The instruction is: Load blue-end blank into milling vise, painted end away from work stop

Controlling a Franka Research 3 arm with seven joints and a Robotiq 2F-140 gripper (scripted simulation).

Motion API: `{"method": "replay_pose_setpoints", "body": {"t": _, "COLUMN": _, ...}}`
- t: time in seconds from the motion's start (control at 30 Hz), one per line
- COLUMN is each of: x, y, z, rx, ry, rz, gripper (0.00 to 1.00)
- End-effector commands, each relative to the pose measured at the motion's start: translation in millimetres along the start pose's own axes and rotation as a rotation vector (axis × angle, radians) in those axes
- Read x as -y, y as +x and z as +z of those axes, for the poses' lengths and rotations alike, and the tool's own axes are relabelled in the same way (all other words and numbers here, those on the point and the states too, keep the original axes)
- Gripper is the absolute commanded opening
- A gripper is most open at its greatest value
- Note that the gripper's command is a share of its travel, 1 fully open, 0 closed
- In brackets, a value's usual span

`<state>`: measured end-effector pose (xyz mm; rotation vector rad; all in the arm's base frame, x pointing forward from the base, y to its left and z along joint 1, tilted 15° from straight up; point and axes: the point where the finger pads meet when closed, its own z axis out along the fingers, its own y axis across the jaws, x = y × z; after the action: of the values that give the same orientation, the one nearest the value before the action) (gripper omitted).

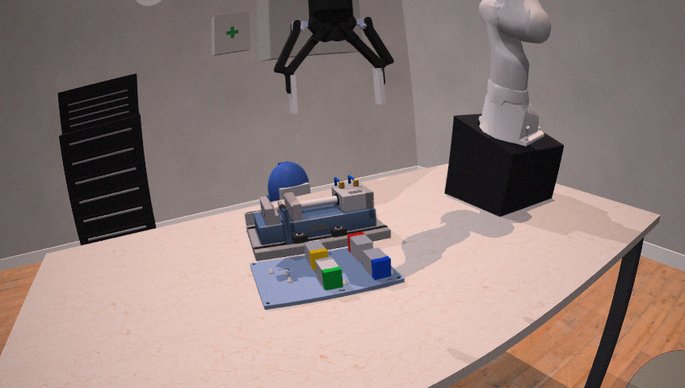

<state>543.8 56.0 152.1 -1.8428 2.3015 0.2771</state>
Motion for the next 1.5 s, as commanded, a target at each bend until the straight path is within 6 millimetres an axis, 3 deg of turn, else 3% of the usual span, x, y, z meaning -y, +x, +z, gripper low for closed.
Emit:
{"method": "replay_pose_setpoints", "body": {"t": 0.0, "x": 0, "y": 0, "z": 0, "rx": 0.000, "ry": 0.000, "rz": 0.000, "gripper": 1.00}}
{"method": "replay_pose_setpoints", "body": {"t": 1.33, "x": 0, "y": 0, "z": 0, "rx": 0.000, "ry": 0.000, "rz": 0.000, "gripper": 1.00}}
{"method": "replay_pose_setpoints", "body": {"t": 1.47, "x": 0, "y": 2, "z": 48, "rx": 0.000, "ry": 0.000, "rz": -0.001, "gripper": 1.00}}
